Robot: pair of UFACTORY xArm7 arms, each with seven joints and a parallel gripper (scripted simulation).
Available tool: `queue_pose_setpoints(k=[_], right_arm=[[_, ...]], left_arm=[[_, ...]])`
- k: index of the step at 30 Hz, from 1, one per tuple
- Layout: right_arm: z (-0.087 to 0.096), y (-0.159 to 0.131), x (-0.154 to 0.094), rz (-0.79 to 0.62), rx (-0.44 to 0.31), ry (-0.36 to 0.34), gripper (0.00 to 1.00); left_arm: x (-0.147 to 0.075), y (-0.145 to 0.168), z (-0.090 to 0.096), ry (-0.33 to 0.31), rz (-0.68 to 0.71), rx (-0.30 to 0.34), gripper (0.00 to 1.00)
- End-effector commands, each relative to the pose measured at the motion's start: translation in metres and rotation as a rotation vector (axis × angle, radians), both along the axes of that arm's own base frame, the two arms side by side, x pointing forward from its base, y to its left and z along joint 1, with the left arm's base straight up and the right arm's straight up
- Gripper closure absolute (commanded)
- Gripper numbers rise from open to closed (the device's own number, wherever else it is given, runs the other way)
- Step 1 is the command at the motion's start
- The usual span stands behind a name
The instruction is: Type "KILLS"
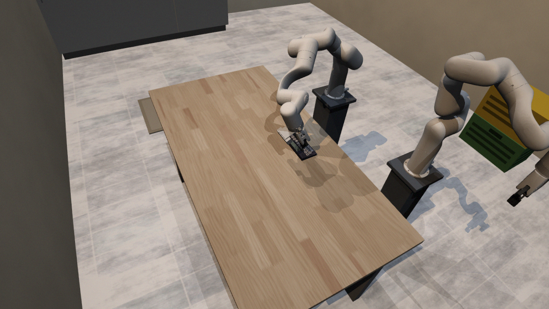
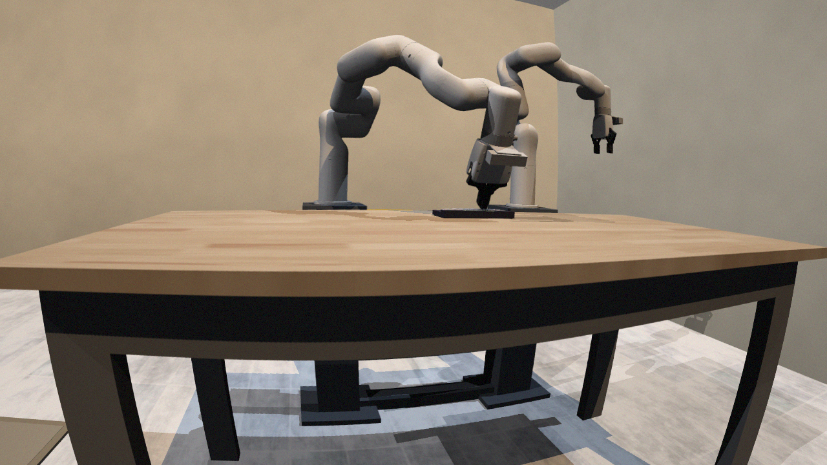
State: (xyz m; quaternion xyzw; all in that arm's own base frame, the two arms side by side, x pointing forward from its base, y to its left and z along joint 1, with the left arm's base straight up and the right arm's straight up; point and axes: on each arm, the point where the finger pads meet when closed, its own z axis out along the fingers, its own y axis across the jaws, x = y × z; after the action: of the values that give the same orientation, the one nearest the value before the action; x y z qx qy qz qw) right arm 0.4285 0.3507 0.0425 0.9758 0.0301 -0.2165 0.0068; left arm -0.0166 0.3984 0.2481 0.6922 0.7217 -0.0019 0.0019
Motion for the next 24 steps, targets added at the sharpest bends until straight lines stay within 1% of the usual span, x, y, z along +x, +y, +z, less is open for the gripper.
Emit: queue_pose_setpoints(k=[1, 24], right_arm=[[0.0015, 0.0011, 0.0014, 0.000, 0.003, -0.005, 1.00], [-0.0011, 0.0011, 0.0014, 0.000, 0.003, -0.005, 1.00]], left_arm=[[-0.0001, 0.0013, 0.0019, 0.000, 0.000, 0.005, 0.00], [-0.0001, 0.0013, 0.0019, 0.000, 0.000, 0.005, 0.00]])
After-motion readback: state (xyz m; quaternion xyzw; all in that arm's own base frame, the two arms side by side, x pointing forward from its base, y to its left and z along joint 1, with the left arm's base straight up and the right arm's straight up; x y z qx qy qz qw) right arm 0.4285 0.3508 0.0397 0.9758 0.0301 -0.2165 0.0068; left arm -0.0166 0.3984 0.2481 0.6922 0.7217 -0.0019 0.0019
